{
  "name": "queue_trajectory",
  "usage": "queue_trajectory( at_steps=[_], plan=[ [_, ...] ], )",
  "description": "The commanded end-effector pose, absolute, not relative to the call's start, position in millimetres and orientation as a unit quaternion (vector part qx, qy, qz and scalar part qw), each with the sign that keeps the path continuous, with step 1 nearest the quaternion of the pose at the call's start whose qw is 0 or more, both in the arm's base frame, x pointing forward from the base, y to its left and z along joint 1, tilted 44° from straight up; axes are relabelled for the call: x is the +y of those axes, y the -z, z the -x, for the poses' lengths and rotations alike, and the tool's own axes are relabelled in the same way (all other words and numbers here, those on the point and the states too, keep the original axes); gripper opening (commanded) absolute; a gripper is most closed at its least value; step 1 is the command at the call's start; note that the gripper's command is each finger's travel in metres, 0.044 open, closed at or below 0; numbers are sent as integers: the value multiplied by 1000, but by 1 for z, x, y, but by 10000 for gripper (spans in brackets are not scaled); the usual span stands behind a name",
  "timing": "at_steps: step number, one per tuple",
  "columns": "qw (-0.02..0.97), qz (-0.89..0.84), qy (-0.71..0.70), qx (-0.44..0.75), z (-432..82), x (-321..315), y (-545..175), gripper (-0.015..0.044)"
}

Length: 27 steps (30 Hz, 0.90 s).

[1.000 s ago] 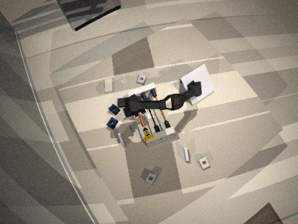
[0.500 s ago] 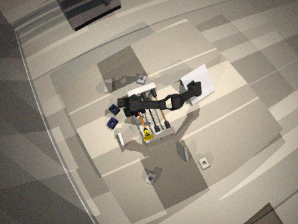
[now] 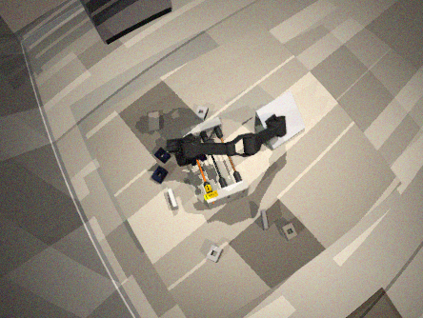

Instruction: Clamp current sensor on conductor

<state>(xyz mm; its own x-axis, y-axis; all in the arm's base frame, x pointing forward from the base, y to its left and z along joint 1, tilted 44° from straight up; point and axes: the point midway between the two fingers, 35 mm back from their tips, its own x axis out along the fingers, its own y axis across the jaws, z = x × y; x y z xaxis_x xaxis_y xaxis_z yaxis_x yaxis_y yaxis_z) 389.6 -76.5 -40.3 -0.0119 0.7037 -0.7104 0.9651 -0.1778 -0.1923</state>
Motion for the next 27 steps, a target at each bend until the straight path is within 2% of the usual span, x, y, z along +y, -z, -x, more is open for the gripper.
queue_trajectory(
  at_steps=[1,22,27],
  plan=[
    [177,-672,364,620,-384,-76,41,440],
    [177,-672,364,620,-384,-76,41,440],
    [183,-679,358,615,-390,-77,40,405]
  ],
)
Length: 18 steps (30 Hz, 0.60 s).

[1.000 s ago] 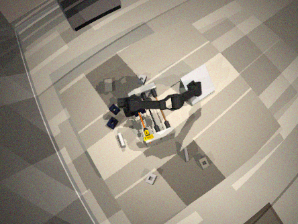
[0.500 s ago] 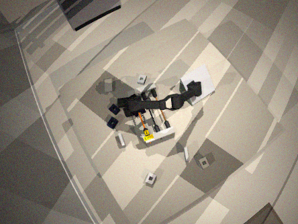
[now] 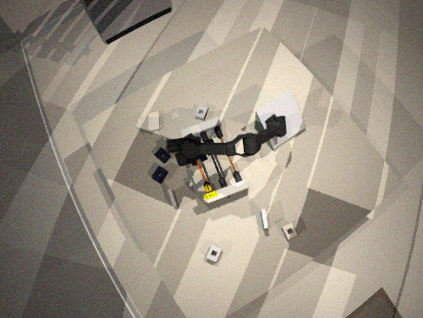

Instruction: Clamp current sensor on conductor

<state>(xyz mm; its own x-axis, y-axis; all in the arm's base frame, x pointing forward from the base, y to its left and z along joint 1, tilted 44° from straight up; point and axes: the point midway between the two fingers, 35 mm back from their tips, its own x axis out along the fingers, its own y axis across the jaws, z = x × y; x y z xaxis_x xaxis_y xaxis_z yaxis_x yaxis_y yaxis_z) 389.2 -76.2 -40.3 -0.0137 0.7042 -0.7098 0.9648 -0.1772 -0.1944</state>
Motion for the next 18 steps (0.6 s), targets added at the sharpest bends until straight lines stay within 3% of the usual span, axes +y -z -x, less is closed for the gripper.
queue_trajectory(
  at_steps=[1,18],
  plan=[
    [183,-679,358,615,-390,-77,40,398],
    [183,-679,358,615,-390,-77,40,285]
  ],
)
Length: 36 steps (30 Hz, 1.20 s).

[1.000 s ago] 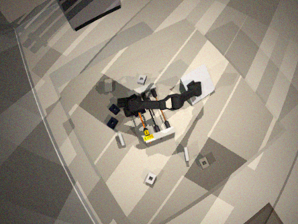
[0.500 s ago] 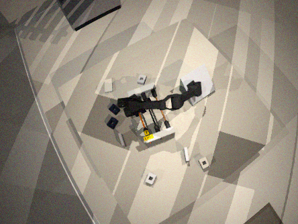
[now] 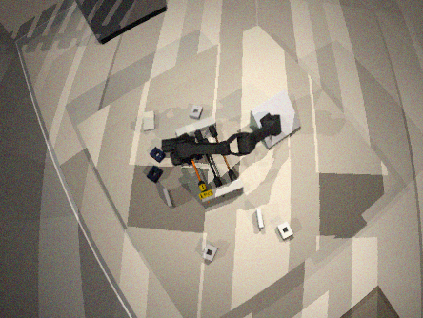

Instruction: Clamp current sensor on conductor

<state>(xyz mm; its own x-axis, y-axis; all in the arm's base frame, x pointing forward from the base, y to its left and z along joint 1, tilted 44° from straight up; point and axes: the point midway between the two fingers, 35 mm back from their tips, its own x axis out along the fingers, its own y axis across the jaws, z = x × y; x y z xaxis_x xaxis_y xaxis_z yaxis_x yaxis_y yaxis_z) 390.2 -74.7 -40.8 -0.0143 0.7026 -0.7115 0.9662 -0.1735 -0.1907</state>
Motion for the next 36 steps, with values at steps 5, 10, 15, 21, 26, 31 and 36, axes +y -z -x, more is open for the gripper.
queue_trajectory(
  at_steps=[5,10,15,21,26,31,36],
  plan=[
    [183,-679,358,615,-390,-77,40,154],
    [183,-679,358,615,-390,-77,40,22],
    [183,-679,358,615,-390,-77,40,0],
    [183,-679,358,615,-390,-77,40,0],
    [183,-679,358,615,-390,-77,40,0],
    [183,-679,358,615,-390,-77,40,0],
    [183,-679,358,615,-390,-77,40,0]
  ],
)
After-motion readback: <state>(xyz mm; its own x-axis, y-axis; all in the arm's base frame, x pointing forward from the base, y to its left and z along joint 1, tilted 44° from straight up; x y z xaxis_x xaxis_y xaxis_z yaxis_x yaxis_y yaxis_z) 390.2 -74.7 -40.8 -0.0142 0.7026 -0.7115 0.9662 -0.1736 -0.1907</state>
